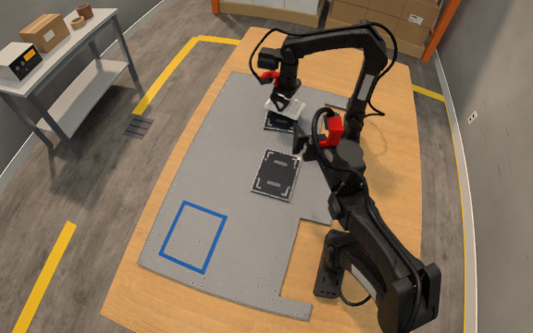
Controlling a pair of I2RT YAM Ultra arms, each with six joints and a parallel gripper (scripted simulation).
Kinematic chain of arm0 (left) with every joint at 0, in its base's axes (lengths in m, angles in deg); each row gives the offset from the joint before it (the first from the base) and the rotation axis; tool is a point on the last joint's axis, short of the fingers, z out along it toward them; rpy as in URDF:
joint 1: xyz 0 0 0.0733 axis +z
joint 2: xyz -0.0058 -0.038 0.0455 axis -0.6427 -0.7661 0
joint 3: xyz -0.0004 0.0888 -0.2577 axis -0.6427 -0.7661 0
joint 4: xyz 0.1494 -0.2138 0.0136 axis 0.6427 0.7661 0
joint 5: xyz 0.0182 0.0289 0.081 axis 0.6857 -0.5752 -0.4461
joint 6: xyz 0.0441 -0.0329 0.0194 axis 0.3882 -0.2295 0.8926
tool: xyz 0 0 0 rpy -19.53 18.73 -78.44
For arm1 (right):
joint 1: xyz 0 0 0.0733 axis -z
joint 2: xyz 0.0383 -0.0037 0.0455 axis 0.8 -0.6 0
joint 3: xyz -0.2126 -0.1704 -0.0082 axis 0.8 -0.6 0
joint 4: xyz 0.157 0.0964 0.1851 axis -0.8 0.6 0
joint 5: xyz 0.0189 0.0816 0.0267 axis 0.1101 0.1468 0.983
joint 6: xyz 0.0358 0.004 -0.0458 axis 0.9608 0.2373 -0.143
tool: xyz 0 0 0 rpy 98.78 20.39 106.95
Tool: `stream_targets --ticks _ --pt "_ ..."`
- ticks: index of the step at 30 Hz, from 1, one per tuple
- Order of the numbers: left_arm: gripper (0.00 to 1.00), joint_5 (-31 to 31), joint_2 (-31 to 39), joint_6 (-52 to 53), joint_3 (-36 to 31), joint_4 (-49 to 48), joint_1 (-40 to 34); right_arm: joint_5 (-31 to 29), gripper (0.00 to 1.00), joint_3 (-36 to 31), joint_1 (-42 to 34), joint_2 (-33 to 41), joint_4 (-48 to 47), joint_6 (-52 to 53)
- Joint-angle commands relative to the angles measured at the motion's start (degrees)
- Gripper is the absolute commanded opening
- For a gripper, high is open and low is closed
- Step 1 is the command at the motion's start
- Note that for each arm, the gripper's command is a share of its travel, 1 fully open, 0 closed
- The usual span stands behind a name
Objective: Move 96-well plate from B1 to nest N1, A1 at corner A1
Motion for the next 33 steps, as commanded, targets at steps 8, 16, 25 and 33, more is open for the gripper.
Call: stream_targets --ticks 8,16,25,33 --pt "1.00 0.16 -0.13 0.05 0.34 -1.21 -0.32 0.03 0.78 0.58 -0.06 0.80 0.25 26.92" --pt "1.00 0.16 -0.13 0.05 0.34 -1.21 -0.32 -0.01 0.78 0.83 -0.09 0.79 0.58 45.98" --pt "1.00 0.16 -0.13 0.05 0.34 -1.21 -0.32 -0.06 0.78 0.91 -0.13 0.74 0.73 64.45" --pt "1.00 0.16 -0.13 0.05 0.34 -1.21 -0.32 -0.61 0.78 1.04 -0.50 0.62 0.85 72.78"
